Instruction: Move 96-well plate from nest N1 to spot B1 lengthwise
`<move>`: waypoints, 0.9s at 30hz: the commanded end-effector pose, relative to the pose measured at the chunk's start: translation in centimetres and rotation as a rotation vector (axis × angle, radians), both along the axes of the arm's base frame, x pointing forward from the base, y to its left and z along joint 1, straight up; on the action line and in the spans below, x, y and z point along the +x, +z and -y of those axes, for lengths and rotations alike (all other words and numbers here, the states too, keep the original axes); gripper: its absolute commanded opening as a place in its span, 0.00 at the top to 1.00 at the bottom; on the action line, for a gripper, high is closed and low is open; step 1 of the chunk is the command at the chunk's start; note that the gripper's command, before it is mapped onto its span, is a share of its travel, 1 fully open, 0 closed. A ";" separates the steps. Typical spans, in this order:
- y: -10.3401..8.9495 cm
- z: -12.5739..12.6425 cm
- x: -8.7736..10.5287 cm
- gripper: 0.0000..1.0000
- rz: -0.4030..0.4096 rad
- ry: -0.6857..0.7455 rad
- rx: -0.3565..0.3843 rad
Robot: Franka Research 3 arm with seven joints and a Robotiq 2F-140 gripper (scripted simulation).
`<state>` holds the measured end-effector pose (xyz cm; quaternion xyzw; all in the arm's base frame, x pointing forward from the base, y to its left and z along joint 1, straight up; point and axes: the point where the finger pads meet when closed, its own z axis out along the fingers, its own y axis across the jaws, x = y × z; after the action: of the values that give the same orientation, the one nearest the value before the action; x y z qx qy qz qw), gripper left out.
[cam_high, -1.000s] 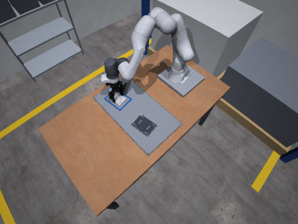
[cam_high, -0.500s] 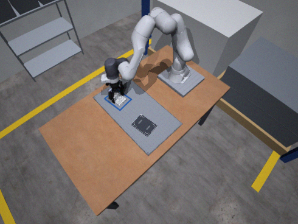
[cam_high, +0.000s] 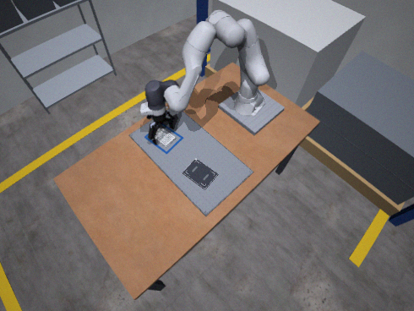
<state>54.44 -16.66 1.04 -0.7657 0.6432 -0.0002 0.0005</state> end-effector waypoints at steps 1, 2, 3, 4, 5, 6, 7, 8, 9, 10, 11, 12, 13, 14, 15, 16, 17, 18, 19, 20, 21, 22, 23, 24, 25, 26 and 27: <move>-0.2 0.0 -0.1 0.00 -0.001 -0.005 0.000; -0.2 0.0 -0.1 0.00 -0.001 -0.005 0.000; -0.2 0.0 -0.1 0.00 -0.001 -0.005 0.000; -0.2 0.0 -0.1 0.00 -0.001 -0.005 0.000; -0.2 0.0 -0.1 0.00 -0.001 -0.005 0.000; -0.2 0.0 -0.1 0.00 -0.001 -0.005 0.000; 0.1 0.0 -0.1 0.00 -0.001 -0.005 0.000; 0.3 0.0 -0.1 0.00 -0.001 -0.005 0.000; 0.6 0.0 -0.1 0.00 -0.001 -0.005 0.000; 0.9 0.0 -0.1 0.00 -0.001 -0.005 0.000; 1.1 0.0 -0.1 0.00 -0.001 -0.005 0.000; 1.4 0.0 -0.1 0.00 -0.001 -0.005 0.000; 1.7 0.0 -0.1 0.00 -0.001 -0.005 0.000; 1.9 0.0 -0.1 0.00 -0.001 -0.005 0.000; 2.2 0.0 -0.1 0.00 -0.001 -0.005 0.000; 2.5 0.0 -0.1 0.00 -0.001 -0.005 0.000; 2.7 0.0 -0.1 0.00 -0.001 -0.005 0.000; 3.0 0.0 -0.1 0.00 -0.001 -0.005 0.000; 3.3 0.0 -0.1 0.00 -0.001 -0.005 0.000; 3.5 0.0 -0.1 0.00 -0.001 -0.005 0.000; 3.5 0.0 -0.1 0.00 -0.001 -0.005 0.000; 3.5 0.0 -0.1 0.00 -0.001 -0.005 0.000; 3.8 0.0 -0.1 0.00 -0.001 -0.005 0.000; 4.1 0.0 -0.1 0.00 -0.001 -0.005 0.000; 4.3 0.0 -0.1 0.00 -0.001 -0.005 0.000; 4.6 0.0 -0.1 0.00 -0.001 -0.005 0.000; 4.9 0.0 -0.1 0.00 -0.001 -0.005 0.000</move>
<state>54.71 -16.84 5.36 -0.7628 0.6466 -0.0059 0.0012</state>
